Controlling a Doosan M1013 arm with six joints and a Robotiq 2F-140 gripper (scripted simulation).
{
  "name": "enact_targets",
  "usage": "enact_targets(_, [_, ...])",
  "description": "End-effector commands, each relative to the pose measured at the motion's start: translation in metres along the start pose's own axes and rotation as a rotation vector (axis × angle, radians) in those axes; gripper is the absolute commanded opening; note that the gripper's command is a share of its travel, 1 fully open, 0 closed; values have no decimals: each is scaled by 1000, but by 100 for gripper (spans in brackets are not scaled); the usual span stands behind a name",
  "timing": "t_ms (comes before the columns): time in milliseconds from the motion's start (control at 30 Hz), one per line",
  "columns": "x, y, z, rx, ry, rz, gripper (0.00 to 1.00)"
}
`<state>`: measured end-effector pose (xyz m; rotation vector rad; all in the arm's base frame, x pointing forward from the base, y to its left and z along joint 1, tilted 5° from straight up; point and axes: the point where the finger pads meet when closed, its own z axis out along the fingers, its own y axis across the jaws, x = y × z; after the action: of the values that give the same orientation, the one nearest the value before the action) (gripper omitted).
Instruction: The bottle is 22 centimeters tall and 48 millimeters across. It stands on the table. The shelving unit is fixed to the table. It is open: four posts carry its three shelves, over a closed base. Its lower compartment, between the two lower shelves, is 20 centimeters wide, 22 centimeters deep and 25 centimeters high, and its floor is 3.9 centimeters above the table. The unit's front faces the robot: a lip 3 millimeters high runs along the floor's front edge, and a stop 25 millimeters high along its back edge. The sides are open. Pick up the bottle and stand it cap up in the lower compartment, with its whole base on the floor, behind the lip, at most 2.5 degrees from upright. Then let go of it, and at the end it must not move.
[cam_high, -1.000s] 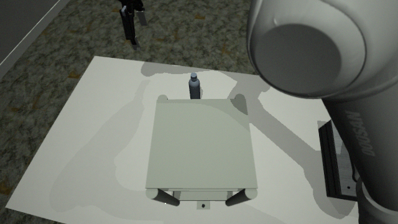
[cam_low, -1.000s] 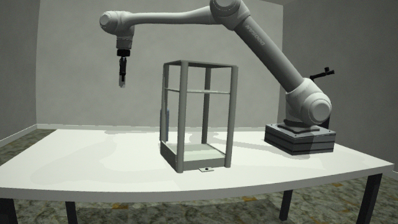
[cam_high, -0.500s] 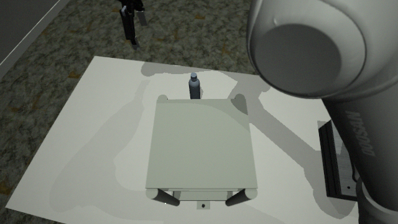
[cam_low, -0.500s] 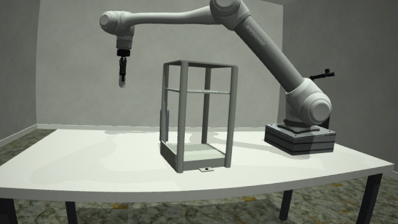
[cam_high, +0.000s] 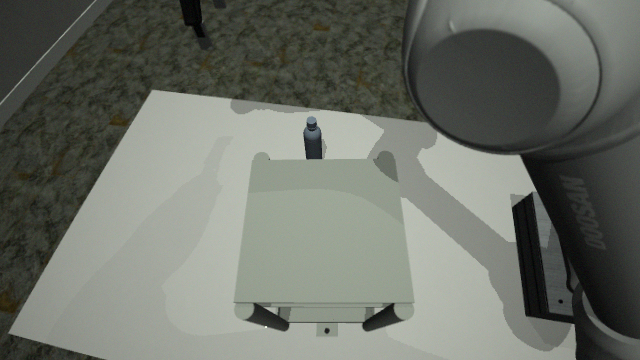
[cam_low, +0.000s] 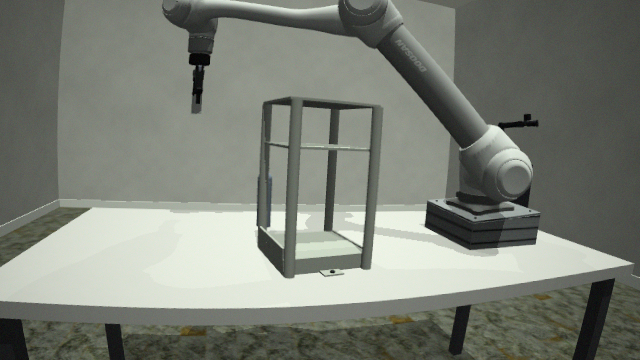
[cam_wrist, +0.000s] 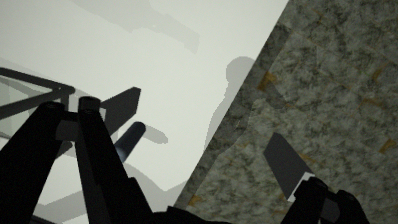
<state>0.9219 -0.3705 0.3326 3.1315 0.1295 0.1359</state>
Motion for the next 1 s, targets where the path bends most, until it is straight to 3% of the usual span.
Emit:
enact_targets(0, [-1,1,-42,2,-3,0,100])
enact_targets(167, [-3,0,-68,2,-3,0,100])
enact_targets(367, [-4,-1,-68,2,-3,0,100])
enact_targets(533, [-41,-28,-57,10,-4,-11,100])
enact_targets(667, [-51,-34,-53,12,-4,-13,100])
enact_targets(700, [-68,-46,-47,15,-4,-17,100])
enact_targets(967, [-117,-78,-29,23,-5,-25,100])
